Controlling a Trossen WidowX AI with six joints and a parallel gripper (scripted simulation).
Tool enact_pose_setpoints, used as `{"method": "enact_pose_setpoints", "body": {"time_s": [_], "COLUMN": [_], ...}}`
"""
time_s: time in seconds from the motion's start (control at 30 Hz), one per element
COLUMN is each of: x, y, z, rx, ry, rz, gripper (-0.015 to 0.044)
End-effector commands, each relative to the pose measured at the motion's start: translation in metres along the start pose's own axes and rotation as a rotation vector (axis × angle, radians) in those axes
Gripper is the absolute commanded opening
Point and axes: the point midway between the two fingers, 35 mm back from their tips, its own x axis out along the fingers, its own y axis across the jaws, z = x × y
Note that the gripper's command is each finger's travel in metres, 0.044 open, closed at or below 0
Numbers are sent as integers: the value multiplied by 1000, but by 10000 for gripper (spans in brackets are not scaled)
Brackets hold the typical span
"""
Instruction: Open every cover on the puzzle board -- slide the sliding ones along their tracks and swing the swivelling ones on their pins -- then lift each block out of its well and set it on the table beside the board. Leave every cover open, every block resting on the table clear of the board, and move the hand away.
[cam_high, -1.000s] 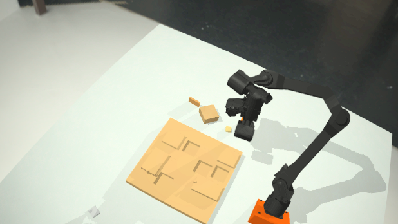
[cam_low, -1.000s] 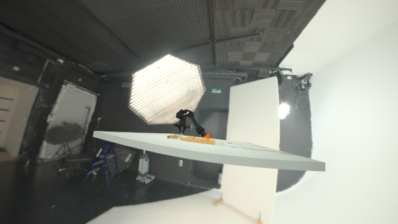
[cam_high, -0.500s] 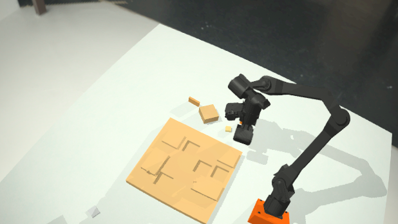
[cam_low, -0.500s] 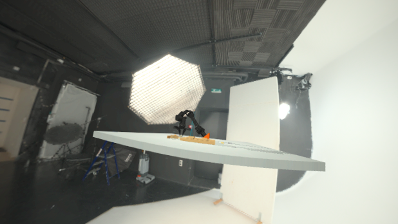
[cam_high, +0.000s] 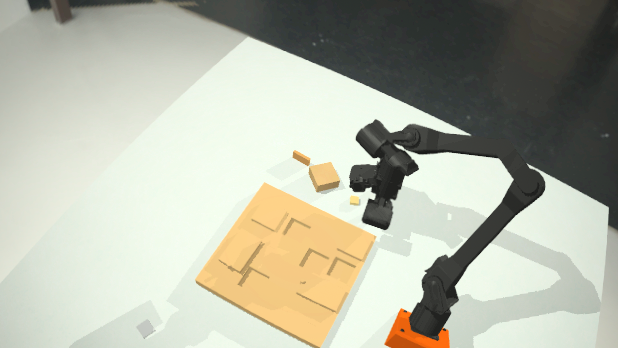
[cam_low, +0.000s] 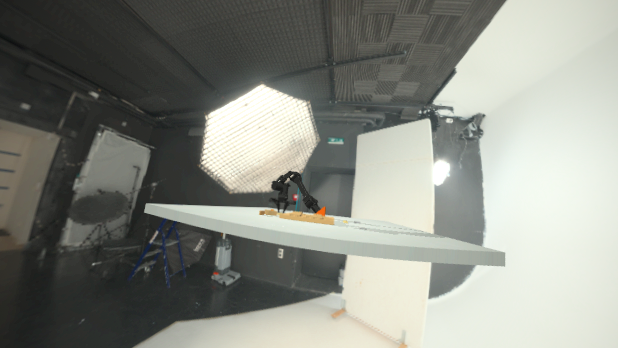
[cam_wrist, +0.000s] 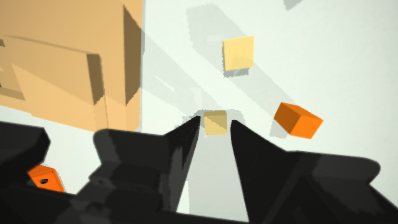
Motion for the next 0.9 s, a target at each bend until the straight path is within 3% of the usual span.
{"method": "enact_pose_setpoints", "body": {"time_s": [0.0,0.27,0.87], "x": [0,-2,-59], "y": [0,0,1], "z": [0,0,2], "rx": [1,1,-1], "ry": [1,0,-2], "rz": [0,1,10], "gripper": [238,440,440]}}
